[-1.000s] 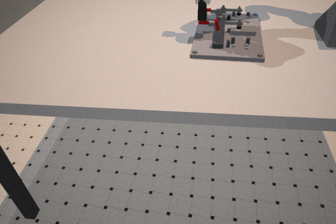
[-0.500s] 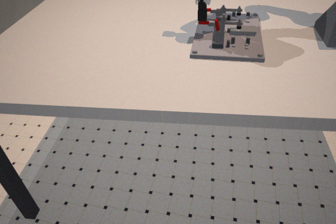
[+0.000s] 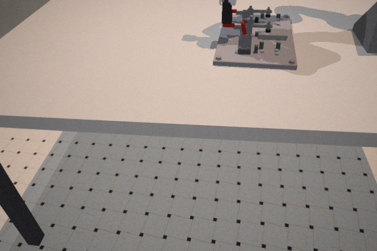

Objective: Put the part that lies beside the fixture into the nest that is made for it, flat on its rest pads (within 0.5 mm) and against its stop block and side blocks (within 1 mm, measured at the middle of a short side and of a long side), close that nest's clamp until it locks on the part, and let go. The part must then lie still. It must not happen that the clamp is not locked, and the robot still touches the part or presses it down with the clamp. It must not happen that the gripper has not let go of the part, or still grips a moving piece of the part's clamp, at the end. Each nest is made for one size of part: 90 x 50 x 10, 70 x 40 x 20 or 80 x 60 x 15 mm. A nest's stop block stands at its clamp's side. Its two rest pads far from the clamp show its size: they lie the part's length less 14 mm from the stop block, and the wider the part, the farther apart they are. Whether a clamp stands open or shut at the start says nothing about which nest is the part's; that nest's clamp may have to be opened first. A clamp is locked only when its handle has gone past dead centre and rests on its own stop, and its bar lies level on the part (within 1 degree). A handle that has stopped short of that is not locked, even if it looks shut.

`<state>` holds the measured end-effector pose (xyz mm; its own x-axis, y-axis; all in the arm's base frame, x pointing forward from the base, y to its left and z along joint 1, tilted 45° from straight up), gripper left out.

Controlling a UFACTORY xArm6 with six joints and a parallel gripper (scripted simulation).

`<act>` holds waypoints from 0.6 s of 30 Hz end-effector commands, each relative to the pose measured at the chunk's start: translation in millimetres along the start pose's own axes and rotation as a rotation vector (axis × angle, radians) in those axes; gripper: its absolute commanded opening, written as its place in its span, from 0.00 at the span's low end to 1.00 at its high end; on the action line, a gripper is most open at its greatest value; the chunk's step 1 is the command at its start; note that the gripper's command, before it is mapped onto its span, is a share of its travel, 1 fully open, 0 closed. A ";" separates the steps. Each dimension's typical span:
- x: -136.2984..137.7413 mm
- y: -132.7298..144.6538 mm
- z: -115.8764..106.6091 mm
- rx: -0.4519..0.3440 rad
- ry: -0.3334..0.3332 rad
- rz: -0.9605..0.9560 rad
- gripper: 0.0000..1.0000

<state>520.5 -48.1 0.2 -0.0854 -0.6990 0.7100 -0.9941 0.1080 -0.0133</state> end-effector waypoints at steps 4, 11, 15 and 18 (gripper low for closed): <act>0.0 -1.2 -0.3 0.004 -0.001 0.001 0.00; 0.0 -1.2 0.1 0.004 -0.001 0.001 0.00; 0.0 -1.2 0.1 0.004 -0.001 0.001 0.00; 0.0 -1.2 0.1 0.004 -0.001 0.001 0.00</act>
<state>520.4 -49.4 -1.1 -0.0854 -0.6990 0.7100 -0.9941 0.1081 -0.0132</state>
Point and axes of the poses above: the point where the finger pads meet when closed, its own z axis out along the fingers, its own x axis across the jaws, y = z × x, the point moved 3 cm from there along -z, back along the fingers, and after that the axes turned 2 degrees about -z, right-handed, at the moved point
